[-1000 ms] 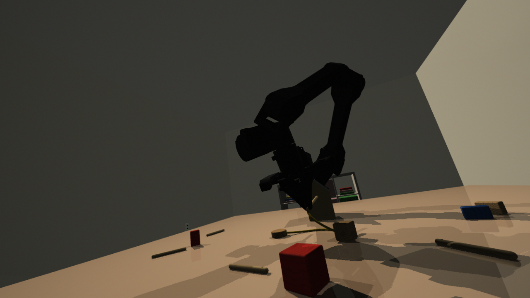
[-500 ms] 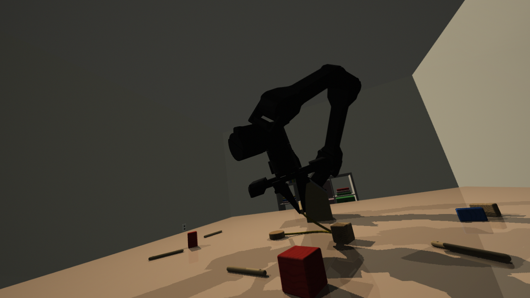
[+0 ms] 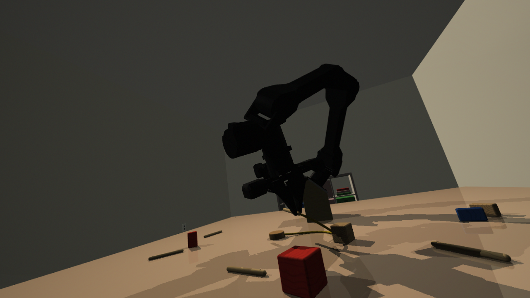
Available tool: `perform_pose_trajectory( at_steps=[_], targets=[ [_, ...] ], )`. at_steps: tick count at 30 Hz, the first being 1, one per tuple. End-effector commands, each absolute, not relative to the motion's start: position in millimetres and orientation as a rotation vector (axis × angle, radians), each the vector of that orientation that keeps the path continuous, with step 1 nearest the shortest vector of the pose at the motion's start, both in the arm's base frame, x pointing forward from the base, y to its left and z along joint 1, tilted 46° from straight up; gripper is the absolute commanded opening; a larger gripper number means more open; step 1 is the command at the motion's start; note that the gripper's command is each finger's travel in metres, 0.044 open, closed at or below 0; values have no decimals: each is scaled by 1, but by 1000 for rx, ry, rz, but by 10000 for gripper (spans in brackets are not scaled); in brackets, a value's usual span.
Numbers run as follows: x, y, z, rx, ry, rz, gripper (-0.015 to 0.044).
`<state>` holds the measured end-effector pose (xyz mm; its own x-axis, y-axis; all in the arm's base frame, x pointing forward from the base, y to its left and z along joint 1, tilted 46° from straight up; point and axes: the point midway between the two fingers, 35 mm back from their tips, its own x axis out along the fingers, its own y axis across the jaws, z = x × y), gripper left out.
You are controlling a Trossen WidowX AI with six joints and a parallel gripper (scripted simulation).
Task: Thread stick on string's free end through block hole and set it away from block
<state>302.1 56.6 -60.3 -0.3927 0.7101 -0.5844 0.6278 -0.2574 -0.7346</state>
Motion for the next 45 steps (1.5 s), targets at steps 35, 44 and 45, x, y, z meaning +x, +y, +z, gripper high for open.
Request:
perform_pose_trajectory(
  at_steps=[35,44,45],
  targets=[
    [349,54,-73,-1903,-3317,303,0],
    [360,53,-76,-1792,-3573,-258,0],
    [361,53,-77,-1775,-3597,-325,0]
  ],
)
